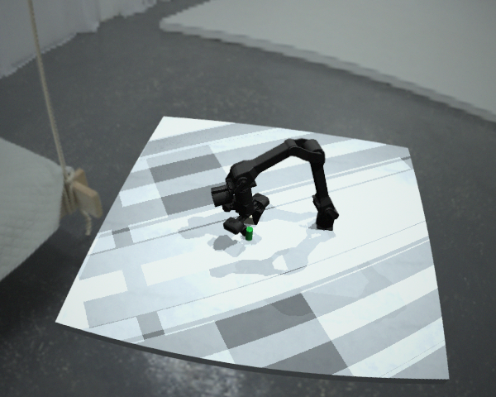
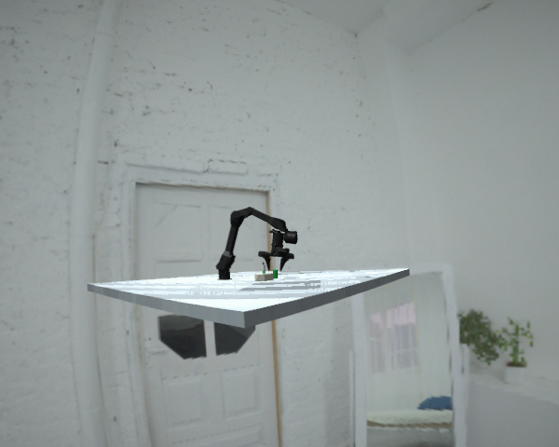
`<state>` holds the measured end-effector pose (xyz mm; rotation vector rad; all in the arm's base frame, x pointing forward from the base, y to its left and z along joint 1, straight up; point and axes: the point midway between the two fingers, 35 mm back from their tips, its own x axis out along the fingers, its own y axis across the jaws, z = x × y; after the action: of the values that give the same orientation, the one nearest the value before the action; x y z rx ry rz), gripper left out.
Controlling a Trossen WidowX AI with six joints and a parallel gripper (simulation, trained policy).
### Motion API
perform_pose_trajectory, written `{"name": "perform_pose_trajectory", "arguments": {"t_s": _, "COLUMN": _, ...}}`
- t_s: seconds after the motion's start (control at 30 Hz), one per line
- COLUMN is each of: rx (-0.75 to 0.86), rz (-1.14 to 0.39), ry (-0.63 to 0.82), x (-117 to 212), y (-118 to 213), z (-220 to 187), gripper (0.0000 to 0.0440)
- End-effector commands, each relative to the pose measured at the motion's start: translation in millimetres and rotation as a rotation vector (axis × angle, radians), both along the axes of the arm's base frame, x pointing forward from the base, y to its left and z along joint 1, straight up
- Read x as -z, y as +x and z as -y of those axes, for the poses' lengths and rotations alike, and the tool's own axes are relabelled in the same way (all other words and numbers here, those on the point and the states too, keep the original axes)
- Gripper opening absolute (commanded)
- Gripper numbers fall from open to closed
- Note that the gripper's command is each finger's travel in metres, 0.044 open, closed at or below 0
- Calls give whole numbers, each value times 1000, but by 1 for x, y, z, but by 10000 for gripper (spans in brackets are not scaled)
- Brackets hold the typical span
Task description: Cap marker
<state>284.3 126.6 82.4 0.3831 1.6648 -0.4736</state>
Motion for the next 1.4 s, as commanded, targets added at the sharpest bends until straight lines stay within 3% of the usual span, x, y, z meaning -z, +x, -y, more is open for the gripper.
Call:
{"name": "perform_pose_trajectory", "arguments": {"t_s": 0.0, "rx": -28, "rz": -12, "ry": -3, "x": 10, "y": -2, "z": 0, "gripper": 301}}
{"name": "perform_pose_trajectory", "arguments": {"t_s": 0.4, "rx": -98, "rz": -4, "ry": -9, "x": 28, "y": -4, "z": 0, "gripper": 250}}
{"name": "perform_pose_trajectory", "arguments": {"t_s": 0.47, "rx": -108, "rz": 3, "ry": -11, "x": 28, "y": -4, "z": -1, "gripper": 218}}
{"name": "perform_pose_trajectory", "arguments": {"t_s": 0.7, "rx": -129, "rz": 33, "ry": -9, "x": 16, "y": -3, "z": -1, "gripper": 47}}
{"name": "perform_pose_trajectory", "arguments": {"t_s": 1.0, "rx": -138, "rz": 92, "ry": -1, "x": -15, "y": 8, "z": 4, "gripper": 24}}
{"name": "perform_pose_trajectory", "arguments": {"t_s": 1.37, "rx": -107, "rz": 136, "ry": 16, "x": -53, "y": 22, "z": 26, "gripper": 25}}
